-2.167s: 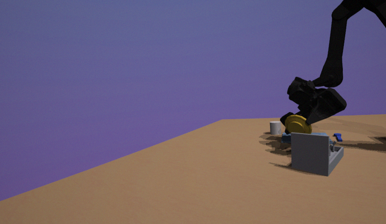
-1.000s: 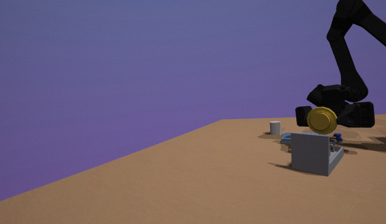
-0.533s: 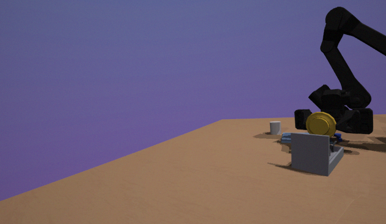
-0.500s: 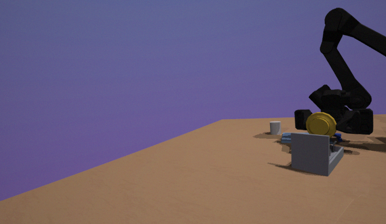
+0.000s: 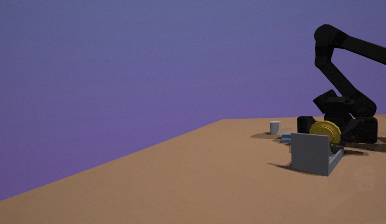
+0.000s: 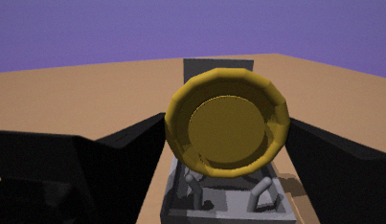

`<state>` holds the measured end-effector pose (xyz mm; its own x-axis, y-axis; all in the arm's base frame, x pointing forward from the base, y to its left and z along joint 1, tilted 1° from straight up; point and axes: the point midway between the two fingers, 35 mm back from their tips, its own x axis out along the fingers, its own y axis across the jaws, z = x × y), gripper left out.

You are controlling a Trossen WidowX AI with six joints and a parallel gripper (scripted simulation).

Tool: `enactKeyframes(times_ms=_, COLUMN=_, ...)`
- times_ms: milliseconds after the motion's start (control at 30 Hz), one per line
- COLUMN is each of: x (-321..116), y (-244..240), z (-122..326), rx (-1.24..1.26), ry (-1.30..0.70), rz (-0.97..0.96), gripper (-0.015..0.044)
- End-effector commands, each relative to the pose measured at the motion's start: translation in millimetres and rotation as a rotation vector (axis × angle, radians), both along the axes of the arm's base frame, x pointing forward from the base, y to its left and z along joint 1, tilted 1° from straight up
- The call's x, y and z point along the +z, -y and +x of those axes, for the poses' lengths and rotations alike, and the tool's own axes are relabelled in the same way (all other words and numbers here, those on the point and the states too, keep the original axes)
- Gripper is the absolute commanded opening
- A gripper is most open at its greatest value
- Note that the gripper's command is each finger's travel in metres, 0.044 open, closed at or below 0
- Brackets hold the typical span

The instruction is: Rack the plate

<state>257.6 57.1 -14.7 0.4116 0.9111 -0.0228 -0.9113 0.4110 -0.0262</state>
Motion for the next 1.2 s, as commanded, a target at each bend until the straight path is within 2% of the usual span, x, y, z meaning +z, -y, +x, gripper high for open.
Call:
enactKeyframes(times_ms=0, x=-6.3, y=0.4, z=1.5, rx=0.001, ry=0.012, rz=-0.005, gripper=0.0000)
enactKeyframes(times_ms=400, x=-2.0, y=-0.2, z=-0.4, rx=0.000, ry=-0.002, rz=0.001, gripper=0.0000)
enactKeyframes(times_ms=900, x=-2.3, y=0.0, z=0.0, rx=0.000, ry=0.001, rz=-0.001, gripper=0.0394)
enactKeyframes(times_ms=1167, x=-0.9, y=0.1, z=0.4, rx=0.000, ry=0.001, rz=0.000, gripper=0.0400)
